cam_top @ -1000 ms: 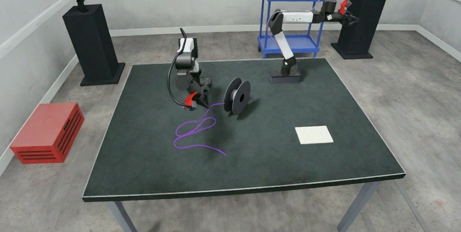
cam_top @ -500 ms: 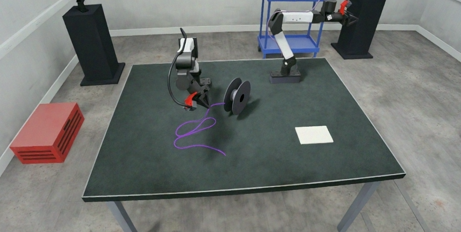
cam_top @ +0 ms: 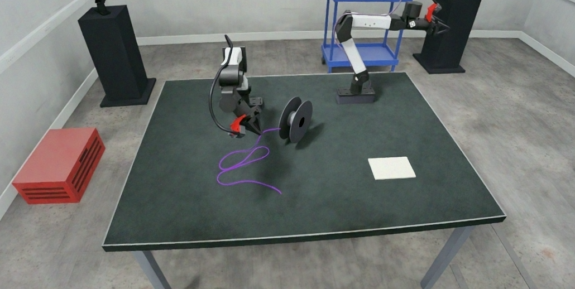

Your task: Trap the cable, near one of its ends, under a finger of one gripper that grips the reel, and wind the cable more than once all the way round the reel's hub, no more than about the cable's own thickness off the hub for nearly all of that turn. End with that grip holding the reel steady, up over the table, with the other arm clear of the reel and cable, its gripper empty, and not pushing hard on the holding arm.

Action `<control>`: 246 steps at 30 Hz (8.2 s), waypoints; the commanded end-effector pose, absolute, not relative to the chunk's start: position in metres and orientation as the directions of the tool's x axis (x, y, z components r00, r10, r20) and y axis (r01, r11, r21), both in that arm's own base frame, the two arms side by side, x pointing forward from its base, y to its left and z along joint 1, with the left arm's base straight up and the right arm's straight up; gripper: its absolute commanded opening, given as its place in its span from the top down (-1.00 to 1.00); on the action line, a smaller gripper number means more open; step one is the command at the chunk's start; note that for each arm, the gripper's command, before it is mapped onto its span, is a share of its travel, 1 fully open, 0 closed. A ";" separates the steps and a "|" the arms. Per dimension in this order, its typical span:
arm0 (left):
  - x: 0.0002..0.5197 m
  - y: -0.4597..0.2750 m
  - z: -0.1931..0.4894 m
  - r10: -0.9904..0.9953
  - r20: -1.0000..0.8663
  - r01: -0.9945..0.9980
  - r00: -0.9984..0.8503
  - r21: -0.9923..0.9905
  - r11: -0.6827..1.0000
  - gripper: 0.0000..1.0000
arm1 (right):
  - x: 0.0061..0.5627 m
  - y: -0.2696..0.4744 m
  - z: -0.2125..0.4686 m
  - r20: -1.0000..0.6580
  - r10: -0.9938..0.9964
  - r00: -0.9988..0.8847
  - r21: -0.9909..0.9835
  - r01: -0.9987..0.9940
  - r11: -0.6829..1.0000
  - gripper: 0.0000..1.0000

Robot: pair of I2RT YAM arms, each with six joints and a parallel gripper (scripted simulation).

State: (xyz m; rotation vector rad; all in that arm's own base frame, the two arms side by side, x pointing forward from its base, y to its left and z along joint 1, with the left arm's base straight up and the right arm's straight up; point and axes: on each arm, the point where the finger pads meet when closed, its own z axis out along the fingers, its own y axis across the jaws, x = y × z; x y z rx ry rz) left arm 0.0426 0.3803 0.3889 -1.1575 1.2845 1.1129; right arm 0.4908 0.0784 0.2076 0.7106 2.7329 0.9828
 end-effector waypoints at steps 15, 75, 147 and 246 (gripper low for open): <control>0.174 0.351 0.349 -0.146 -0.989 -0.913 -0.031 -0.032 0.406 -0.50 | 0.492 0.079 0.207 0.021 0.473 -0.881 0.637 0.377 0.673 1.00; 0.287 -0.270 0.207 0.265 -0.856 0.506 -0.444 0.005 0.863 -0.50 | 0.492 0.079 0.207 0.021 0.473 -0.881 0.637 0.377 0.673 1.00; 0.252 -0.300 0.167 0.310 -0.862 0.605 -0.402 0.003 0.796 -0.50 | 0.477 0.092 0.226 -0.021 0.479 -0.877 0.646 0.354 0.676 1.00; 0.256 -0.301 0.161 0.312 -0.857 0.597 -0.410 0.006 0.802 -0.50 | 0.391 0.156 0.226 -0.013 0.479 -0.878 0.646 0.358 0.674 1.00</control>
